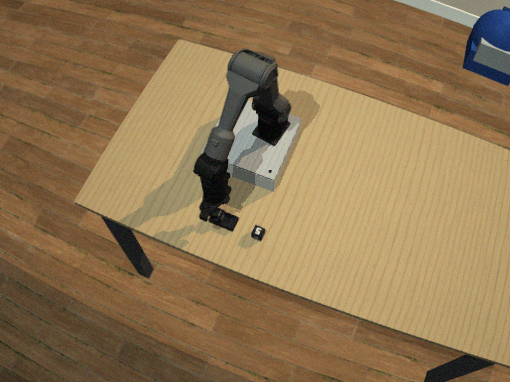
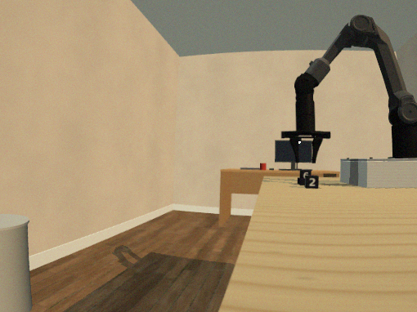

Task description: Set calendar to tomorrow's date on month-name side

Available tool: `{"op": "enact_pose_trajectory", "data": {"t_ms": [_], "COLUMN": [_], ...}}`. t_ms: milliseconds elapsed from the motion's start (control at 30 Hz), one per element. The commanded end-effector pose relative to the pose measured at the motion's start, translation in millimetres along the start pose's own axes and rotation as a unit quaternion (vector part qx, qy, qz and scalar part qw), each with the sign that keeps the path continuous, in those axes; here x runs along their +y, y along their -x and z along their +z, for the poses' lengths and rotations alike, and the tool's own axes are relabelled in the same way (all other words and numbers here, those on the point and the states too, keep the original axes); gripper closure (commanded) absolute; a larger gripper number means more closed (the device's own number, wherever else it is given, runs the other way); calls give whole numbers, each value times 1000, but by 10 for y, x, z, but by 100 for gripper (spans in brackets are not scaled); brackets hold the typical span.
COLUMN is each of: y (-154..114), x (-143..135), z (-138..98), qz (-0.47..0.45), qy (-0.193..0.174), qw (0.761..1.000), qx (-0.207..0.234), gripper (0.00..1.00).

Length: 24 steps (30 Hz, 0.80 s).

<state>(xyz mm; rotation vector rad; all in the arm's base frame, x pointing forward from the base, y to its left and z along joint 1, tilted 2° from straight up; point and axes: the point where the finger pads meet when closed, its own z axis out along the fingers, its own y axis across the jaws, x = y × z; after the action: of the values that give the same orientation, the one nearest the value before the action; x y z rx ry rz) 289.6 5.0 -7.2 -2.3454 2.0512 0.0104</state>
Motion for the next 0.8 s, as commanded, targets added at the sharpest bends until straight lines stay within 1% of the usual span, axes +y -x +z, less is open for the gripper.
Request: {"op": "enact_pose_trajectory", "data": {"t_ms": [0,233,767], "y": [-2,-5,-7], "x": [6,4,2], "z": [37,103,130], "qz": [0,0,0], "qy": [2,1,1], "qw": [1000,1000,1000], "qx": [-1,-1,-1], "gripper": [41,41,41]}}
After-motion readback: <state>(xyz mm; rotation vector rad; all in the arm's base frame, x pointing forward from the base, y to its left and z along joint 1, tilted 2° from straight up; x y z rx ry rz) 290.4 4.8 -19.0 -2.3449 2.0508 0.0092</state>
